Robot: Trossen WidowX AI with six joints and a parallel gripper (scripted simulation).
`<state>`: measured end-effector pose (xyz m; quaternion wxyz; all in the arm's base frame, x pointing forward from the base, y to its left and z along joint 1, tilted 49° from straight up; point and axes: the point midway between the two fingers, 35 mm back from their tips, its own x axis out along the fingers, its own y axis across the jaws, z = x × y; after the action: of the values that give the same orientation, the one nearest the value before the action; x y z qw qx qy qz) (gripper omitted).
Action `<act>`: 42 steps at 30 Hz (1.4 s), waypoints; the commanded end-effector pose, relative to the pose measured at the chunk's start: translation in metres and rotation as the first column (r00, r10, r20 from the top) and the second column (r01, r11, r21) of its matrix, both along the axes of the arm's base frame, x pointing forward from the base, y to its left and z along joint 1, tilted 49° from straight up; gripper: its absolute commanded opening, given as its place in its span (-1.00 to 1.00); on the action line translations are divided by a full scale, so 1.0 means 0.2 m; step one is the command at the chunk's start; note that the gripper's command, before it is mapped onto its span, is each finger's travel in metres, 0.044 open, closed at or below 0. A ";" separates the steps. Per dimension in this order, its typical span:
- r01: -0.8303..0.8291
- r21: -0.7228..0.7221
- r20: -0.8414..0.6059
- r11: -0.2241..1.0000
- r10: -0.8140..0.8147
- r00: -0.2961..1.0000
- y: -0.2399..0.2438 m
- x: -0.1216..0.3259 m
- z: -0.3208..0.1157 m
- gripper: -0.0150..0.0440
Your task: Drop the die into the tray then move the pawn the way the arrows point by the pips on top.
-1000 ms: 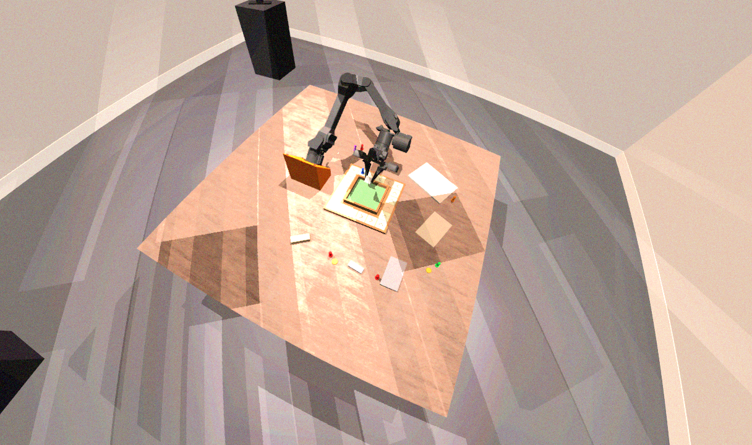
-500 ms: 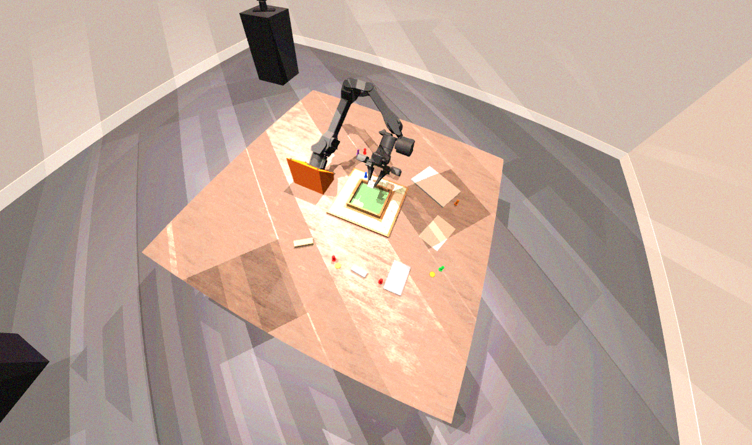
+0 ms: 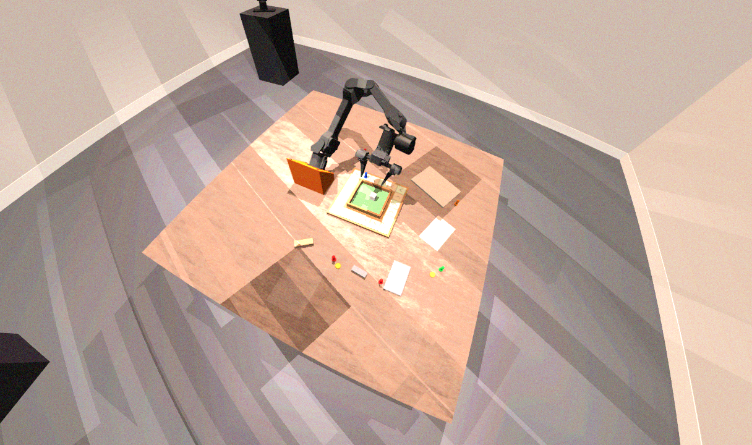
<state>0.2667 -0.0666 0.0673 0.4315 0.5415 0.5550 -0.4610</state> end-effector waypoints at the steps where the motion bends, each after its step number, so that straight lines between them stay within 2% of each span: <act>1: 0.008 0.308 -0.023 0.951 -0.001 1.000 0.02 -0.02 -0.10 1.00; 3: 0.026 0.485 0.011 0.874 -0.036 0.999 0.03 -0.01 -0.13 1.00; 5: 0.038 0.582 0.042 0.812 -0.077 0.996 0.02 0.01 -0.14 1.00; 8: 0.040 0.593 0.046 0.804 -0.083 0.996 0.02 0.01 -0.14 1.00; 10: 0.052 0.540 0.000 0.840 -0.061 0.998 0.02 -0.02 -0.17 1.00; 11: 0.035 0.540 0.013 0.841 -0.049 0.999 0.02 -0.02 -0.16 0.91; 14: -0.206 0.527 0.191 0.824 0.122 0.974 0.08 -0.04 -0.12 0.64; 16: -0.406 0.481 0.338 0.777 0.263 0.904 0.12 -0.06 -0.08 0.47; 19: -0.667 0.355 0.532 0.655 0.445 0.720 0.19 -0.09 -0.02 0.20; 24: -0.936 0.030 0.731 0.352 0.631 0.260 0.31 -0.16 0.05 0.19; 28: -0.958 -0.279 0.745 0.071 0.645 -0.170 0.39 -0.23 0.10 0.19; 32: -0.807 -0.562 0.627 -0.182 0.543 -0.559 0.48 -0.29 0.15 0.19; 35: -0.707 -0.655 0.549 -0.265 0.477 -0.687 0.51 -0.32 0.16 0.19; 42: -0.703 -0.659 0.545 -0.268 0.474 -0.692 0.51 -0.32 0.16 0.19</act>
<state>0.2177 0.0177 0.0937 0.7095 0.1505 0.5664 0.3914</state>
